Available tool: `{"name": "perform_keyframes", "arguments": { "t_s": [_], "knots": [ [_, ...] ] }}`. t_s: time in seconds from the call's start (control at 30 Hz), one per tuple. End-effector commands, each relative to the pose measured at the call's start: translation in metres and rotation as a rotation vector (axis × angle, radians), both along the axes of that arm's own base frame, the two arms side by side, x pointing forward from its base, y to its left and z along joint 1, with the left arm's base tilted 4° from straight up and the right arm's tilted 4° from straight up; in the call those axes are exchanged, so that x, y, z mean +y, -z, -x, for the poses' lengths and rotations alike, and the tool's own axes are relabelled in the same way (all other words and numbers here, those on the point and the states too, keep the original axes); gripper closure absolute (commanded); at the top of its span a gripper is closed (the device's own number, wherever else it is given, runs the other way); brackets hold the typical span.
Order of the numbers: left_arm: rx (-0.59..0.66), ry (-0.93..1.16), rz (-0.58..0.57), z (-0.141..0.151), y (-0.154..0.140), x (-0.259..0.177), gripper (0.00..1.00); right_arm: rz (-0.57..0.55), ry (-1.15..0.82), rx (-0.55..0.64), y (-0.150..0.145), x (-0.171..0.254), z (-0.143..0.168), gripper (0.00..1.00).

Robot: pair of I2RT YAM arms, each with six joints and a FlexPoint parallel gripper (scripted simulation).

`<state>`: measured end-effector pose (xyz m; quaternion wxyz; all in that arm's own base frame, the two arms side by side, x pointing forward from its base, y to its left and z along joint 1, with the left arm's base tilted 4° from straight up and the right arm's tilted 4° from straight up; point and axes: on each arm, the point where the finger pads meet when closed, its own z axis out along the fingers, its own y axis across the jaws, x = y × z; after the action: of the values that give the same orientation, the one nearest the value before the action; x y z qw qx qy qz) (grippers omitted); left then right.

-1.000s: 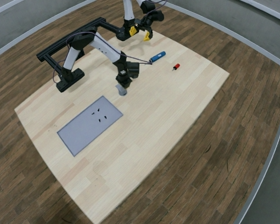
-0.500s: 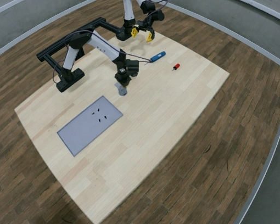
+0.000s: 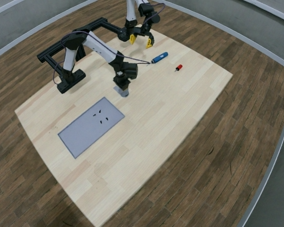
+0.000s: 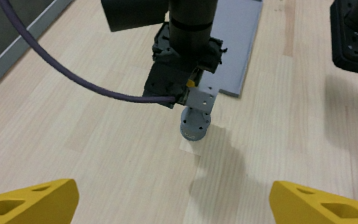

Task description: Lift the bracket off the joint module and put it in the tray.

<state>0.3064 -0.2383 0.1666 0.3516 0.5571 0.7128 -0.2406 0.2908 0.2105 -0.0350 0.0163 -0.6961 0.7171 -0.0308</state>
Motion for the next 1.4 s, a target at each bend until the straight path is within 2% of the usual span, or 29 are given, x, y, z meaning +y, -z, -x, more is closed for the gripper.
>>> {"name": "perform_keyframes", "arguments": {
  "t_s": [0.0,0.17,0.37,0.43,0.53,0.67,0.83,0.93,1.13,1.2,1.37],
  "knots": [
    [-0.076,-0.118,-0.005,-0.029,-0.016,-0.04,0.0,-0.033,-0.068,-0.04,-0.01,-0.02,-0.009,1.0],
    [-0.095,-0.156,0.032,-0.015,-0.022,-0.125,0.0,-0.015,-0.125,-0.045,-0.005,-0.091,-0.017,1.0],
    [-0.096,-0.172,0.11,0.028,-0.029,-0.21,0.0,0.005,-0.125,-0.033,0.001,-0.184,-0.02,1.0],
    [-0.096,-0.172,0.11,0.028,-0.029,-0.21,0.0,0.005,-0.125,-0.033,0.001,-0.184,-0.02,1.0],
    [-0.09,-0.17,0.143,0.05,-0.031,-0.239,0.0,0.008,-0.113,0.0,0.013,-0.22,-0.018,1.0],
    [-0.08,-0.158,0.178,0.08,-0.032,-0.269,0.0,0.014,-0.091,-0.016,0.016,-0.267,-0.028,1.0],
    [-0.075,-0.126,0.185,0.1,-0.03,-0.284,0.0,0.02,-0.062,-0.023,0.029,-0.305,-0.032,1.0],
    [-0.071,-0.122,0.17,0.1,-0.026,-0.283,0.0,0.022,-0.047,-0.025,0.037,-0.318,-0.033,1.0],
    [-0.076,-0.122,0.186,0.1,-0.035,-0.282,0.0,0.022,-0.023,-0.027,0.048,-0.323,-0.034,1.0],
    [-0.076,-0.122,0.186,0.1,-0.035,-0.282,0.0,0.01,-0.022,0.005,0.054,-0.32,-0.024,1.0],
    [-0.076,-0.122,0.186,0.1,-0.035,-0.282,0.0,0.014,-0.025,-0.002,0.049,-0.32,-0.025,1.0]
  ]
}}
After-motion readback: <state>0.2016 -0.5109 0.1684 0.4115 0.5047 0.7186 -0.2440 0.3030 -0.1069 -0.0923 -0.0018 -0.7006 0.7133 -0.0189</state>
